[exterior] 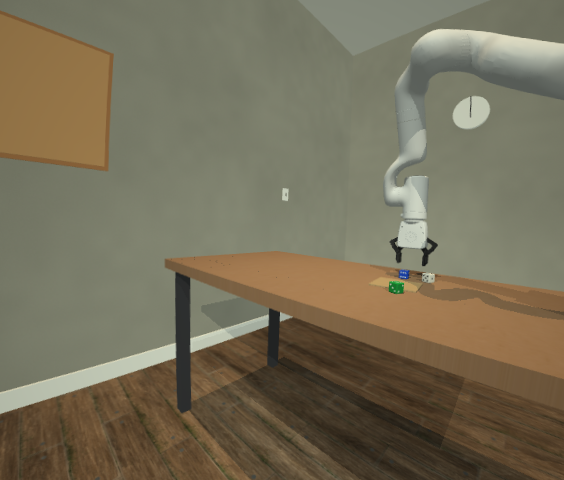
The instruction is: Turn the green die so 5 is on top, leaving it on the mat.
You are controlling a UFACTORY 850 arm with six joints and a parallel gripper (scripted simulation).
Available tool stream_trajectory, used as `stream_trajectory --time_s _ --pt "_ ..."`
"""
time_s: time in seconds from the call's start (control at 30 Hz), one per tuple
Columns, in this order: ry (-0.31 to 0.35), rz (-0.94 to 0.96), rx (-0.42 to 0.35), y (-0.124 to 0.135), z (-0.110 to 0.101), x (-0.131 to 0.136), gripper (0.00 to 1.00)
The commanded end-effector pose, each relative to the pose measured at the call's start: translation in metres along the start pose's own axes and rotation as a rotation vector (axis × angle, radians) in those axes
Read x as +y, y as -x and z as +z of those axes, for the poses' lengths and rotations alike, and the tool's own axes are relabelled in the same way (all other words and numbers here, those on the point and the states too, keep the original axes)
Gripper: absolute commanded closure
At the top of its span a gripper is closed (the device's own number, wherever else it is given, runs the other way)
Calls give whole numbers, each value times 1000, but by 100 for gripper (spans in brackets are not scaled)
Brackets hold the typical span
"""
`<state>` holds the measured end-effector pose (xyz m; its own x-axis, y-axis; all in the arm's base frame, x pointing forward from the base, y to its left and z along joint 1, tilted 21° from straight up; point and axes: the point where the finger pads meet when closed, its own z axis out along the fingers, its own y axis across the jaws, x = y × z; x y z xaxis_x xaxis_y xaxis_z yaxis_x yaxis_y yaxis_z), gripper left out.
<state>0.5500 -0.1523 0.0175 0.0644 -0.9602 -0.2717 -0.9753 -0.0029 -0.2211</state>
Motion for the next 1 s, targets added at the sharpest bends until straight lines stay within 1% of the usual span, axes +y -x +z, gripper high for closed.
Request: stream_trajectory --time_s 0.0,0.77,0.97 --pt "-2 0 1 0 -1 -1 0" --pt "-2 0 1 0 -1 -1 0" --pt "-2 0 1 7 -1 1 0"
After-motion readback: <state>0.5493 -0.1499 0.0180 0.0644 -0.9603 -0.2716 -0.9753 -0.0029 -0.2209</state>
